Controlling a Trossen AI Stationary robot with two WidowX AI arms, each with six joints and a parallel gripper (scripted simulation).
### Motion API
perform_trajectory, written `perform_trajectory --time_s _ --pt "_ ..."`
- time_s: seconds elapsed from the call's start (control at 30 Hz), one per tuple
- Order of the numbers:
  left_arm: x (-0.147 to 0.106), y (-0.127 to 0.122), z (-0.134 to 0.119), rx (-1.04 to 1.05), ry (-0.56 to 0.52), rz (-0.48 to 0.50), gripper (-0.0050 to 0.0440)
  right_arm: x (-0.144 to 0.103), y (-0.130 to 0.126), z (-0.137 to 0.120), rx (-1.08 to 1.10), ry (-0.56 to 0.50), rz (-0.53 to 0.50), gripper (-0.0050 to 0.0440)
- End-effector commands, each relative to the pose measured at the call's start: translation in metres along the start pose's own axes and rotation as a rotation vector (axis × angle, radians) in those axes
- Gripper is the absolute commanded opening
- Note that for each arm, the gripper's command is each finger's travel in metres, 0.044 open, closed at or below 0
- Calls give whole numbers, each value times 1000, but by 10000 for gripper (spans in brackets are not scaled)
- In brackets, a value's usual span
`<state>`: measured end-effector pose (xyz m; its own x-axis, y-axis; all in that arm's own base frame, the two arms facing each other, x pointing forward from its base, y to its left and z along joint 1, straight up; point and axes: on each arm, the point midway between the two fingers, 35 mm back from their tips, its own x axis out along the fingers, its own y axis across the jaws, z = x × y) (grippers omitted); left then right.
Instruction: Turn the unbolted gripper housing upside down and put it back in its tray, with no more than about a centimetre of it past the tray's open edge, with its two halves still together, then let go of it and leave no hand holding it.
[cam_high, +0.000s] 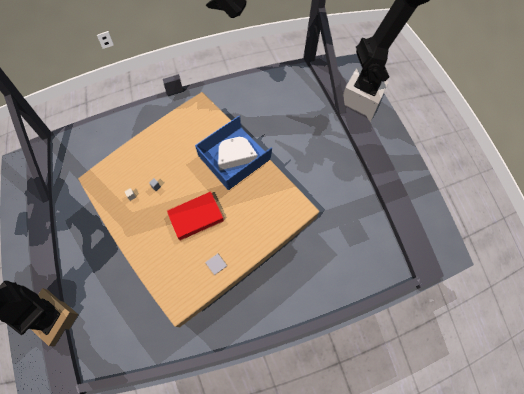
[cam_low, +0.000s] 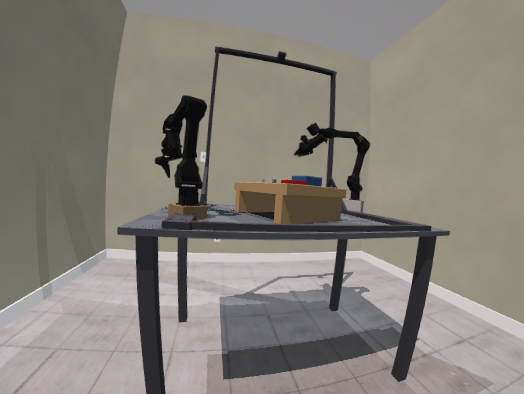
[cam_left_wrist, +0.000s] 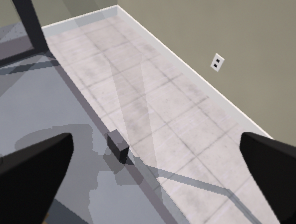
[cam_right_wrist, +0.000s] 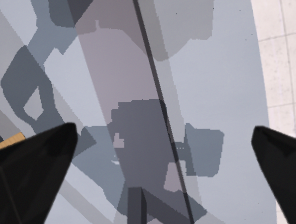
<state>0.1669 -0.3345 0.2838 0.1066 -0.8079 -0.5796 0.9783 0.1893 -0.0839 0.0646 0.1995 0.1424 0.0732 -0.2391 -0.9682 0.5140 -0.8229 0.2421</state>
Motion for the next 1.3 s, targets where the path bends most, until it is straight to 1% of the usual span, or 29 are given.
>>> perform_trajectory --time_s 0.0,0.53,0.63,0.73,0.87,1.03,1.1,1.13,1.2,1.27 --pt "-7 -1 7 10 -24 5 440 -4 0 -1 2 14 -14 440" --pt "-7 -1 7 10 -24 5 440 -4 0 -1 2 14 -14 440" --pt "-6 4 6 -2 -18 20 366 -4 2 -8 84 19 -36 437" --pt "-4 22 0 -37 1 64 294 -5 11 -30 328 34 -102 437" --pt "-3 52 -11 -101 35 143 198 -7 36 -68 595 49 -176 437" --pt "-3 71 -18 -141 56 189 78 -9 56 -90 937 66 -268 437" --pt "-3 71 -18 -141 56 189 78 -9 56 -90 937 66 -268 437" --pt "-3 75 -20 -151 61 201 54 -10 61 -95 1092 70 -307 437" --pt "-4 90 -28 -189 80 243 6 -11 83 -112 1214 78 -342 437" --pt "-5 99 -33 -214 92 270 0 -12 98 -123 1339 87 -379 437"
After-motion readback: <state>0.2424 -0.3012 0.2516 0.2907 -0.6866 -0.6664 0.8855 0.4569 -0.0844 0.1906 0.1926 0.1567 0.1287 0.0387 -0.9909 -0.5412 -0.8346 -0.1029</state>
